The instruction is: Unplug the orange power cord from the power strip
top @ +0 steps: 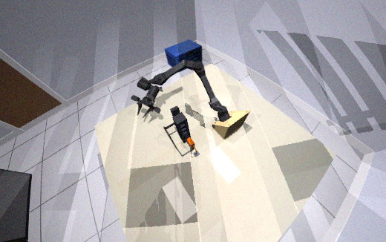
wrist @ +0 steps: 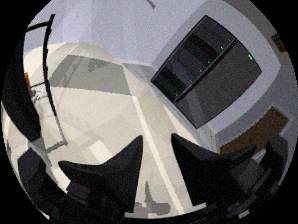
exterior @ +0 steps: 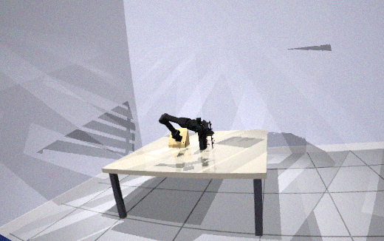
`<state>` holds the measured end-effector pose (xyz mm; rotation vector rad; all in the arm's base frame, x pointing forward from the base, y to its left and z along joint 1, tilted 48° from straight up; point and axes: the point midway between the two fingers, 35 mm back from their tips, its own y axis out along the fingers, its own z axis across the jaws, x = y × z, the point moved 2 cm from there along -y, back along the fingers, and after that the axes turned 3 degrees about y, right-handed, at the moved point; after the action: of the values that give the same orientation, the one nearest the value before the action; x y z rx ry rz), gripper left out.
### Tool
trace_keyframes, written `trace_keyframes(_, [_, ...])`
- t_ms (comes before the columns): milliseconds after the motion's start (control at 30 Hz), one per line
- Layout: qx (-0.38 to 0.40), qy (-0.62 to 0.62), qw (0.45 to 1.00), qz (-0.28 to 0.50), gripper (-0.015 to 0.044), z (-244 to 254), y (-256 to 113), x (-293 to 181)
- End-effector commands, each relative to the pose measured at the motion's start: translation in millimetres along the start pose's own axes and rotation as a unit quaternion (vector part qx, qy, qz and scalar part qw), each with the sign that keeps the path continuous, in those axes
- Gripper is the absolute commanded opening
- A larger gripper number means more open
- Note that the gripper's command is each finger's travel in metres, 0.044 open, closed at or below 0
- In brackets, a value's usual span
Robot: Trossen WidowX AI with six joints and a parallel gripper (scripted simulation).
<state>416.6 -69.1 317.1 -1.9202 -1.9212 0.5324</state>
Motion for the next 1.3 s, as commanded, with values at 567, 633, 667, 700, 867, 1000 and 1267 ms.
trace_keyframes(567, [0.014,0.052,0.994,-0.097,0.0160,17.6,29.4,184.6])
trace_keyframes(633, [0.018,0.070,0.991,-0.109,0.0160,18.3,30.7,197.9])
trace_keyframes(667, [0.022,0.078,0.990,-0.112,0.0160,20.1,31.8,204.1])
trace_keyframes(700, [0.028,0.085,0.989,-0.115,0.0160,22.9,33.3,209.9])
trace_keyframes(867, [0.089,0.102,0.986,-0.094,0.0160,57.4,47.2,230.4])
trace_keyframes(1000, [0.173,0.092,0.980,-0.036,0.0160,113.0,61.3,240.2])
trace_keyframes(1267, [0.303,0.032,0.946,0.106,0.0160,217.5,67.2,240.9])
